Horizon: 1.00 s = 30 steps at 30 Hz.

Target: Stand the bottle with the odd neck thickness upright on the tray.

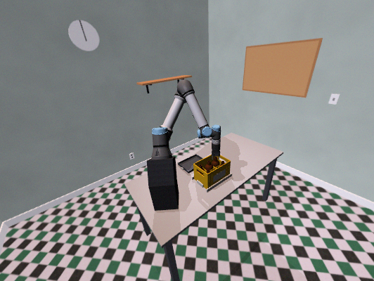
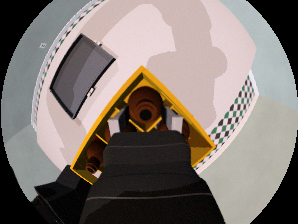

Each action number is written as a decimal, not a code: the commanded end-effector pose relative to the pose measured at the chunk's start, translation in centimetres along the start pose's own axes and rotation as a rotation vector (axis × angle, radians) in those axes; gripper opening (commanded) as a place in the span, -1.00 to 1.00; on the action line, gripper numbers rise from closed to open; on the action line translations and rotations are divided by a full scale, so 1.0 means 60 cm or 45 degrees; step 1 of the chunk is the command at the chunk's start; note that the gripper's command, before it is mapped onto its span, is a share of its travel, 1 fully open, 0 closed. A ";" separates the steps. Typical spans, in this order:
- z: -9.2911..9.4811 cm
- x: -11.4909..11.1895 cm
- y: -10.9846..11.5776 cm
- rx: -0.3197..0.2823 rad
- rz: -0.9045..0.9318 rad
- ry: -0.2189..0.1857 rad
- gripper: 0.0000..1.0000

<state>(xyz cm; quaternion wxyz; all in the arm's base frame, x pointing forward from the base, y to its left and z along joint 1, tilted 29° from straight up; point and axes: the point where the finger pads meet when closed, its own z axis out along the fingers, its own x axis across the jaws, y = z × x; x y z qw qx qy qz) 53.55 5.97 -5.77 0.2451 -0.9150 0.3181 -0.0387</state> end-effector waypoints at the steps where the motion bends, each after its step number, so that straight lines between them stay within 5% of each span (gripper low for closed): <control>1: -0.001 0.001 0.000 0.001 0.000 0.002 1.00; 8: -0.001 0.001 0.000 0.001 0.000 0.002 1.00; 9: -0.001 0.001 0.000 0.001 0.000 0.002 -1.00; 30: -0.001 0.001 0.000 0.001 0.000 0.002 -1.00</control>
